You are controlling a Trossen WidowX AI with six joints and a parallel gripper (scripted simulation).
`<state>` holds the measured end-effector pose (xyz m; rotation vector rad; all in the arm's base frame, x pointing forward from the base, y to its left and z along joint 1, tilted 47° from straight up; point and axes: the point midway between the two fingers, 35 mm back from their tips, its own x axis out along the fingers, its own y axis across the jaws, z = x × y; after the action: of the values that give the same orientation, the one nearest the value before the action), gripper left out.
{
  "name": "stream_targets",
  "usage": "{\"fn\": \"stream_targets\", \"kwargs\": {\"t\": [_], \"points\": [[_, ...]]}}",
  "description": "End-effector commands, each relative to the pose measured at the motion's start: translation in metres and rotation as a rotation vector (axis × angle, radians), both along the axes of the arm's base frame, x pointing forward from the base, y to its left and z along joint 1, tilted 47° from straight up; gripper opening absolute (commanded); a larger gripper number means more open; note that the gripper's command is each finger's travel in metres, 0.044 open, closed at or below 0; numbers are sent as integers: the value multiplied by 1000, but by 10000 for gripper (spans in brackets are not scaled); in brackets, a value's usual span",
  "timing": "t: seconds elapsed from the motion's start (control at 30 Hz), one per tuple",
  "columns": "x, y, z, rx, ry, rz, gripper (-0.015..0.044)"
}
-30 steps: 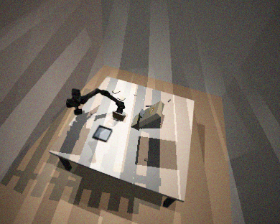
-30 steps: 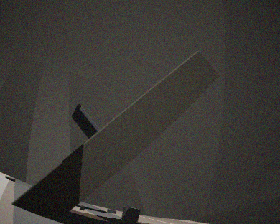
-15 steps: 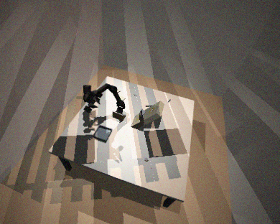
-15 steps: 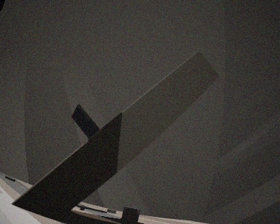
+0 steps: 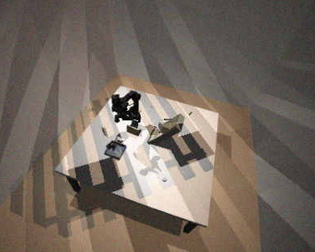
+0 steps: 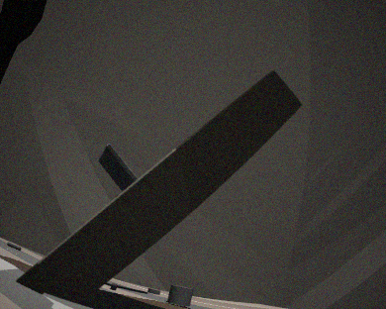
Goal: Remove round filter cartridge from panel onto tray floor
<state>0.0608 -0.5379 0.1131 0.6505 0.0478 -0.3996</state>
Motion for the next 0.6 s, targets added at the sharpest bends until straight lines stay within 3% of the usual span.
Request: {"fn": "stream_targets", "kwargs": {"t": [0.0, 0.57], "points": [[58, 38, 20, -286, 127, 169, 103], [161, 171, 55, -1044, 267, 613, 103]]}}
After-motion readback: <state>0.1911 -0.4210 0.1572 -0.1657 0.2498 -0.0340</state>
